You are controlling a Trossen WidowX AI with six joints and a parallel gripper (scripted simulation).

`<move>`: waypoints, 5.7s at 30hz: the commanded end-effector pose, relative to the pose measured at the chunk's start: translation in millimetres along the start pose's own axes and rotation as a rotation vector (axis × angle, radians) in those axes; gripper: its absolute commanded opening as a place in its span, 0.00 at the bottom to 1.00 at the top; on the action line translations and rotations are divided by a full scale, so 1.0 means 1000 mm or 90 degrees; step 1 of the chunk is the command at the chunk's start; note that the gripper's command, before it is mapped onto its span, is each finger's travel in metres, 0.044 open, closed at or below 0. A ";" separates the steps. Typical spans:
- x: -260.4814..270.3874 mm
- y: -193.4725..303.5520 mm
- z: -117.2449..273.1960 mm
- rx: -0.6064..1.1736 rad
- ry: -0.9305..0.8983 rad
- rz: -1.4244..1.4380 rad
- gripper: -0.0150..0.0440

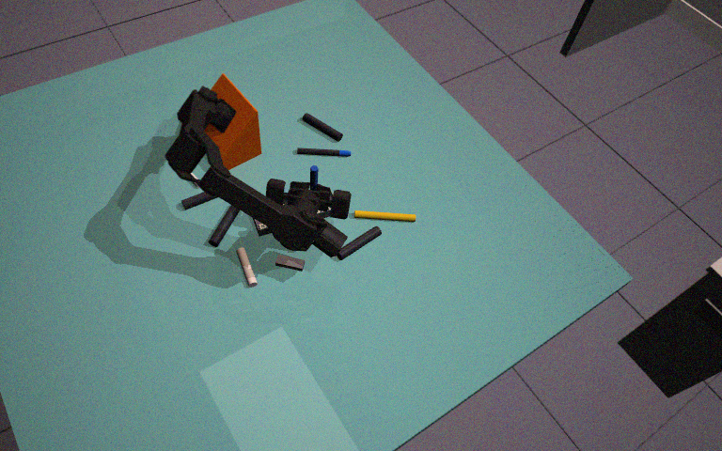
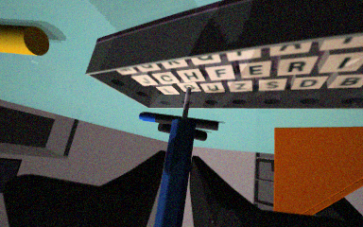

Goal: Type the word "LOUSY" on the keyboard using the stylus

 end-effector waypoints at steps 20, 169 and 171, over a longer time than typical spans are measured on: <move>0.000 0.033 0.017 -0.001 0.001 0.004 0.39; -0.049 -0.003 0.029 -0.004 0.001 0.004 0.39; -0.049 -0.004 0.029 -0.004 0.001 0.004 0.39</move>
Point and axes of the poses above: the point midway between the two fingers, 35 mm back from their tips, its own z axis back along the fingers, its own x axis across the jaws, y = z × x, the point moved 3 cm from there along z, back along the fingers, and after that the axes turned 2 degrees about z, right-handed, at the moved point
